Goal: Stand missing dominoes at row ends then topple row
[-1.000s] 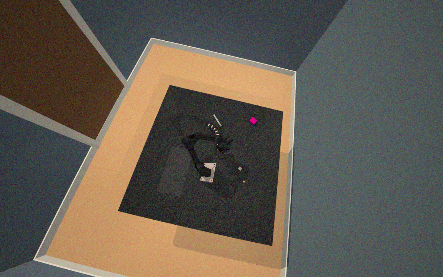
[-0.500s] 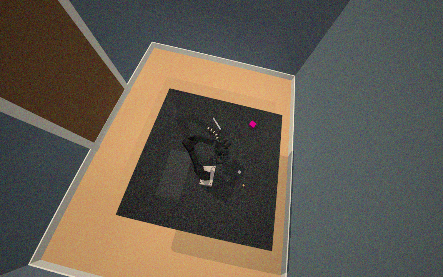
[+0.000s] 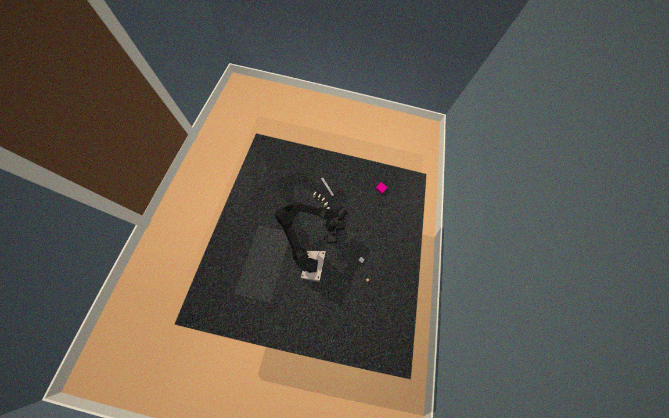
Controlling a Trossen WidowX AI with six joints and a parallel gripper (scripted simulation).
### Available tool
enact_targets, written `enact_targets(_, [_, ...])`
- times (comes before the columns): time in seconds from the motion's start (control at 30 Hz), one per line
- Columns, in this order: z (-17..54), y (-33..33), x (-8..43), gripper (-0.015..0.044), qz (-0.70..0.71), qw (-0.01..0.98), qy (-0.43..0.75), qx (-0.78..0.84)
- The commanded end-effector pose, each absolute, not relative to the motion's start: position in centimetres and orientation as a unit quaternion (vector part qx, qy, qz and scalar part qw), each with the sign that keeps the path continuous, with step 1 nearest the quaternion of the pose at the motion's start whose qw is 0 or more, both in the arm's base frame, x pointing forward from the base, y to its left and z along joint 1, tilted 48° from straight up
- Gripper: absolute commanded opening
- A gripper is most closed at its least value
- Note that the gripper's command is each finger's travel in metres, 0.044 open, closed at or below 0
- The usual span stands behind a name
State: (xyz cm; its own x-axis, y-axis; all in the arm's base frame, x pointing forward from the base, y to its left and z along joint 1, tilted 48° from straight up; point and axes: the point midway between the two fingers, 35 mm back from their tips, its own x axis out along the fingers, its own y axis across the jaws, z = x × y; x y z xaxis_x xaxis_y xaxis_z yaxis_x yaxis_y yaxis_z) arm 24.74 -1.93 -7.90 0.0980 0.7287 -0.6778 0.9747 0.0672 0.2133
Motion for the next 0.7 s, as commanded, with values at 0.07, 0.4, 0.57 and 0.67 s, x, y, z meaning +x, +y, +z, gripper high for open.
enact_targets(0.07, [-7.7,-2.2,25.0,0.0000,-0.181,0.340,0.647,0.658])
enact_targets(0.4, [-3.1,-6.0,26.8,0.0000,-0.180,0.340,0.647,0.659])
enact_targets(0.57, [-3.1,-6.0,26.8,0.0000,-0.180,0.340,0.647,0.659])
enact_targets(0.67, [-3.1,-6.0,26.8,0.0000,-0.180,0.340,0.647,0.659])
